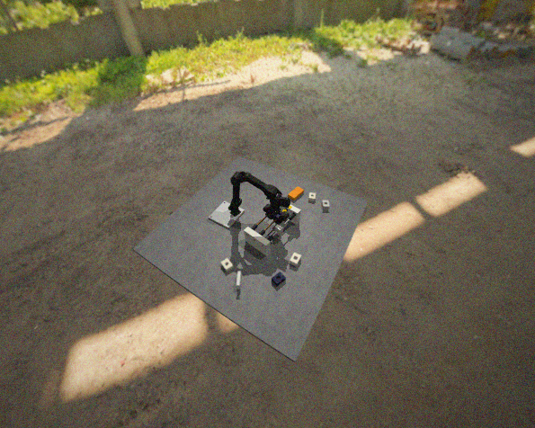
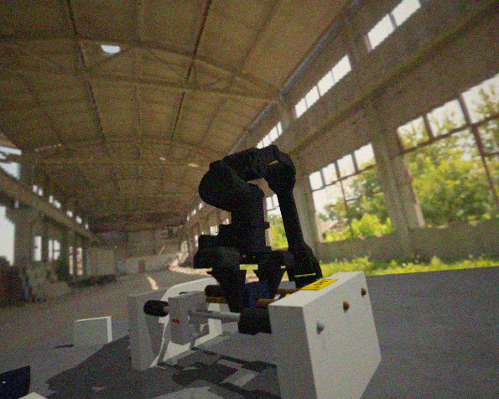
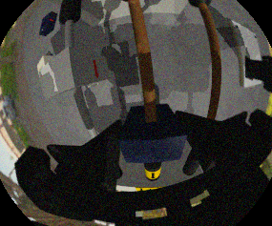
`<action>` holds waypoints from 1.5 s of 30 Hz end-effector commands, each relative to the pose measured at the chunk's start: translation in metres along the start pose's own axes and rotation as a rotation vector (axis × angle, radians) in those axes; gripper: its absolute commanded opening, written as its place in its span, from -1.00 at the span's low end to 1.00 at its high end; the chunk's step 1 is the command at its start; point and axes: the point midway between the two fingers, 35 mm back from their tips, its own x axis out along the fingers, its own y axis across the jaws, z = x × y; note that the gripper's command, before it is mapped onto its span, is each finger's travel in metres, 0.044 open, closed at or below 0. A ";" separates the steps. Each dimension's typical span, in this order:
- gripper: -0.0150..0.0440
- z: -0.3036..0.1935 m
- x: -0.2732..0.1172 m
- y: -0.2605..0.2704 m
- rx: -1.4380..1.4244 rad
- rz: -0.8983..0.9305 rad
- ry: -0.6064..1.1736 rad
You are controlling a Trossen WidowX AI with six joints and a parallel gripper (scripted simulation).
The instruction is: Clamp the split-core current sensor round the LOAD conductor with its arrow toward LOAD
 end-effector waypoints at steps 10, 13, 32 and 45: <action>1.00 0.000 0.000 0.000 0.000 -0.001 0.000; 1.00 -0.001 -0.024 -0.001 0.000 0.028 -0.001; 1.00 0.000 -0.099 -0.013 0.003 0.123 0.002; 1.00 0.000 -0.099 -0.013 0.003 0.123 0.002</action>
